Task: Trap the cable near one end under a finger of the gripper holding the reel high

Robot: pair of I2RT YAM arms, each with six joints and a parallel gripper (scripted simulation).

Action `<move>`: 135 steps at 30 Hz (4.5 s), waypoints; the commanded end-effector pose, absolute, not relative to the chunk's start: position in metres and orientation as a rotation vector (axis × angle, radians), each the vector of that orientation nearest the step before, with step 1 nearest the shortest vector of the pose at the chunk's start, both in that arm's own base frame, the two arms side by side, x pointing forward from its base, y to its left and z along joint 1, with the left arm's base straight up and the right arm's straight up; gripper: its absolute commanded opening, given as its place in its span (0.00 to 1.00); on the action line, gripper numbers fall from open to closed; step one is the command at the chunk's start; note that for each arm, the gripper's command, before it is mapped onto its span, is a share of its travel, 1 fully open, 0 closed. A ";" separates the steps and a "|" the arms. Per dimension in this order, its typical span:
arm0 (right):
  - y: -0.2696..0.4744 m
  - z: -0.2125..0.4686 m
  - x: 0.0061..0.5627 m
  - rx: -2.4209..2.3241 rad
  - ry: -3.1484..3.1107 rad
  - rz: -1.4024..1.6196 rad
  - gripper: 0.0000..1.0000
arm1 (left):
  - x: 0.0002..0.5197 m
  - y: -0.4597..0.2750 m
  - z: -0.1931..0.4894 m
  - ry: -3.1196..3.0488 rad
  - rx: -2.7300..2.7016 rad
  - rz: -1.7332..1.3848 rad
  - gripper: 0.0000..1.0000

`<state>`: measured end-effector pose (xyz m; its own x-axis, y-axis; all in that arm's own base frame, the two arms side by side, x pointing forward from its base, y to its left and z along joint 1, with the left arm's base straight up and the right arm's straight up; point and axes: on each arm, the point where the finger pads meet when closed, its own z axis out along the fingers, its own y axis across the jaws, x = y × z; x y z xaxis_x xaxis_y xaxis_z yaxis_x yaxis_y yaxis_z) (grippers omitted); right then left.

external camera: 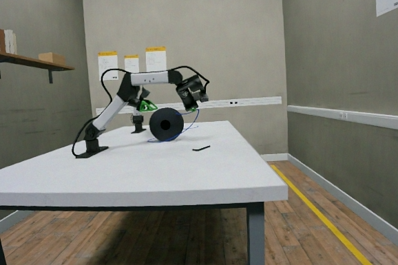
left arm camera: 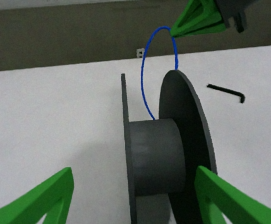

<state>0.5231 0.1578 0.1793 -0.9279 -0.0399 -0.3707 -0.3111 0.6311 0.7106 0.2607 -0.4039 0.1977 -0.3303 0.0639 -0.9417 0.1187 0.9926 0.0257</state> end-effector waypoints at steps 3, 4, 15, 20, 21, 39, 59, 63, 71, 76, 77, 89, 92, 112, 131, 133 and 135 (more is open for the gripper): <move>0.194 0.193 0.557 -0.150 2.445 1.333 0.00 | 0.263 -0.403 0.206 1.915 0.028 -0.021 0.72; 0.197 0.193 0.558 -0.147 2.441 1.339 0.00 | 0.264 -0.405 0.206 1.917 0.030 -0.029 0.72; 0.201 0.182 0.561 -0.136 2.459 1.341 0.00 | 0.266 -0.403 0.213 1.914 0.017 -0.040 0.72; 0.201 0.203 0.567 -0.128 2.408 1.329 0.00 | 0.274 -0.402 0.210 1.920 0.028 -0.043 0.72; 0.201 0.205 0.568 -0.124 2.398 1.329 0.00 | 0.276 -0.403 0.210 1.921 0.029 -0.044 0.72; 0.192 0.207 0.519 0.075 2.489 1.384 0.00 | 0.299 -0.405 0.196 1.925 0.039 -0.031 0.72; 0.193 0.208 0.518 0.073 2.491 1.388 0.00 | 0.321 -0.405 0.187 1.924 0.039 -0.030 0.72; 0.193 0.208 0.518 0.073 2.491 1.388 0.00 | 0.327 -0.406 0.185 1.923 0.038 -0.031 0.72; 0.193 0.208 0.518 0.073 2.491 1.388 0.00 | 0.340 -0.408 0.187 1.916 0.029 -0.045 0.72; 0.193 0.208 0.518 0.073 2.491 1.388 0.00 | 0.344 -0.409 0.187 1.914 0.028 -0.049 0.72; 0.193 0.208 0.518 0.073 2.491 1.388 0.00 | 0.345 -0.409 0.186 1.915 0.029 -0.047 0.72; 0.197 0.209 0.508 0.046 2.466 1.381 0.00 | 0.346 -0.409 0.189 1.911 0.023 -0.053 0.72; 0.197 0.209 0.506 0.045 2.464 1.380 0.00 | 0.346 -0.409 0.189 1.911 0.023 -0.053 0.72; 0.199 0.201 0.433 0.048 2.481 1.377 0.00 | 0.346 -0.409 0.188 1.910 0.022 -0.053 0.72; 0.198 0.201 0.423 0.049 2.490 1.382 0.00 | 0.346 -0.408 0.190 1.908 0.018 -0.058 0.56; 0.198 0.201 0.423 0.049 2.490 1.382 0.00 | 0.345 -0.407 0.189 1.910 0.020 -0.054 0.39; 0.198 0.201 0.423 0.049 2.490 1.382 0.00 | 0.344 -0.405 0.188 1.912 0.022 -0.051 0.23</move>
